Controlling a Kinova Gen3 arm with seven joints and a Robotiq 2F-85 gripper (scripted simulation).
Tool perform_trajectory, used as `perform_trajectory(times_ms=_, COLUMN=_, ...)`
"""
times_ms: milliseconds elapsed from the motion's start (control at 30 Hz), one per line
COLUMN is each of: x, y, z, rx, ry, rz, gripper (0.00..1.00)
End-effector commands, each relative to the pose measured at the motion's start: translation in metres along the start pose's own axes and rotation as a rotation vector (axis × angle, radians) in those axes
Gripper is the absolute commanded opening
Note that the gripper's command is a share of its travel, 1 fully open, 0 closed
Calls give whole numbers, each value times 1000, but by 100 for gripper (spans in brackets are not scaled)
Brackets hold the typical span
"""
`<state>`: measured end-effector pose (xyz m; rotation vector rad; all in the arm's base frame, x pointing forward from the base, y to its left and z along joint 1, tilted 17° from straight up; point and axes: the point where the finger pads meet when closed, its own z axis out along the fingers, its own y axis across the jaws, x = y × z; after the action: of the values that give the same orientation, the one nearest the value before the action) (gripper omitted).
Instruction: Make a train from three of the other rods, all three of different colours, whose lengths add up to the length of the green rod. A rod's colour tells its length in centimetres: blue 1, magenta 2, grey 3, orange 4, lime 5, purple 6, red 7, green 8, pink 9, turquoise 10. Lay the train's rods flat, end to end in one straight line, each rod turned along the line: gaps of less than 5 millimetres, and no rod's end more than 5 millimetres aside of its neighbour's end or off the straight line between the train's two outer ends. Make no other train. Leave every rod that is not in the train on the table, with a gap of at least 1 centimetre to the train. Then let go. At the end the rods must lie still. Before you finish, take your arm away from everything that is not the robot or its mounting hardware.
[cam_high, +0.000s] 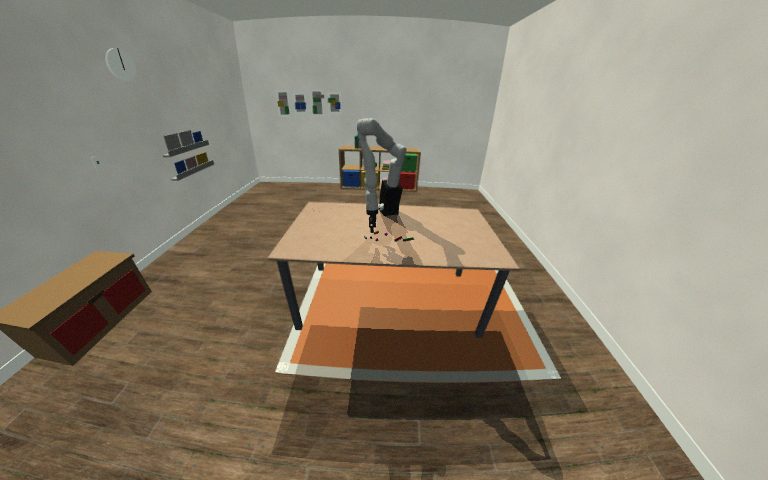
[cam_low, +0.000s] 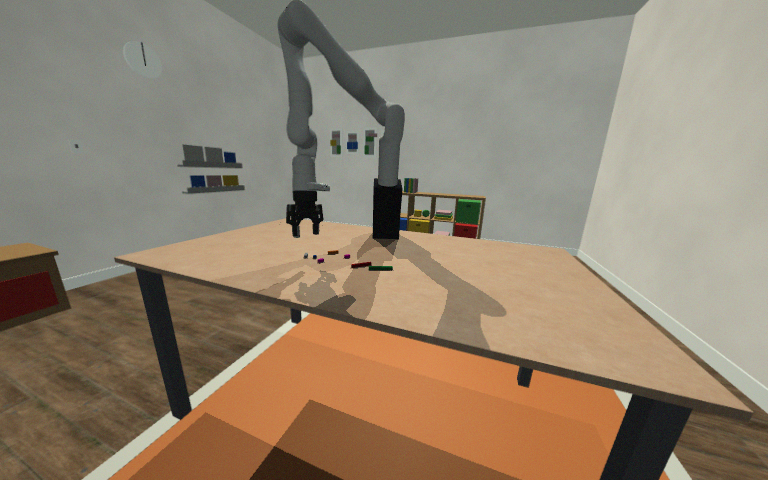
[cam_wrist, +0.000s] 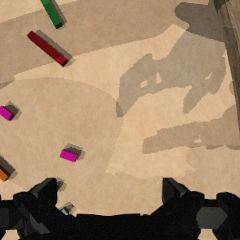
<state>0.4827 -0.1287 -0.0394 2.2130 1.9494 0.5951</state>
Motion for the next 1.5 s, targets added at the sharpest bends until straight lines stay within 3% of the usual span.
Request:
perform_trajectory(times_ms=0, x=-4, y=-4, z=-1, rx=0, ry=-1, rz=12, gripper=100)
perform_trajectory(times_ms=1467, x=-12, y=-49, z=-5, rx=16, ry=-30, rz=273, gripper=100)
